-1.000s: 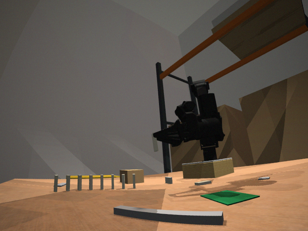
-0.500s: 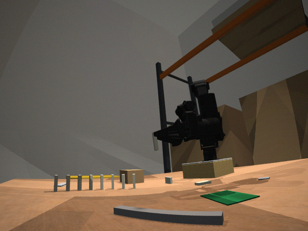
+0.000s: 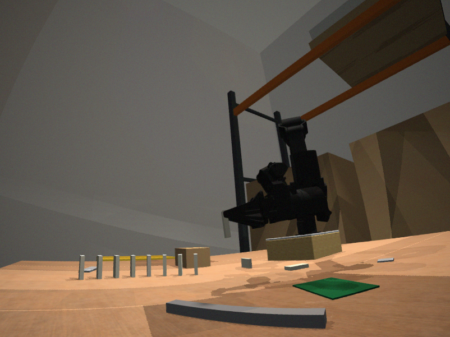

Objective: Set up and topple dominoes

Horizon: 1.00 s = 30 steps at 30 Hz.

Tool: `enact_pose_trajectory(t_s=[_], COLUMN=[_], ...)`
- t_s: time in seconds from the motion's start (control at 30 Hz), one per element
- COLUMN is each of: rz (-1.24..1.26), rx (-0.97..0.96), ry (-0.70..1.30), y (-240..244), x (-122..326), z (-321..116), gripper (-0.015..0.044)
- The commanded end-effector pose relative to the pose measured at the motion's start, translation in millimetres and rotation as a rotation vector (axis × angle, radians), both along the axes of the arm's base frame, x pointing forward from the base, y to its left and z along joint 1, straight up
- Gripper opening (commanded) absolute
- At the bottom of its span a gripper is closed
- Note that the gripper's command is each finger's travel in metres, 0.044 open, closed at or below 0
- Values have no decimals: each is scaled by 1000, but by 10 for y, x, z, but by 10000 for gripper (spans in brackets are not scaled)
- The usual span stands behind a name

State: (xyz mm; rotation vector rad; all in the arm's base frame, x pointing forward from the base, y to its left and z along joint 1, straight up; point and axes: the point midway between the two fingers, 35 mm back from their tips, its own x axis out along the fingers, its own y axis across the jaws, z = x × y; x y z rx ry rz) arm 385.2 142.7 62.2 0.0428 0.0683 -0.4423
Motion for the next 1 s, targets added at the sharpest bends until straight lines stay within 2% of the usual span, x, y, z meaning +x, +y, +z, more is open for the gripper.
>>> enact_pose_trajectory(t_s=[0.0,0.6,0.97], rz=[4,7,7], rx=[-4,-3,-3], ry=[2,3,4], y=[9,-44,-48], x=[24,16,13], z=[-147,-757,-780], gripper=[107,107,107])
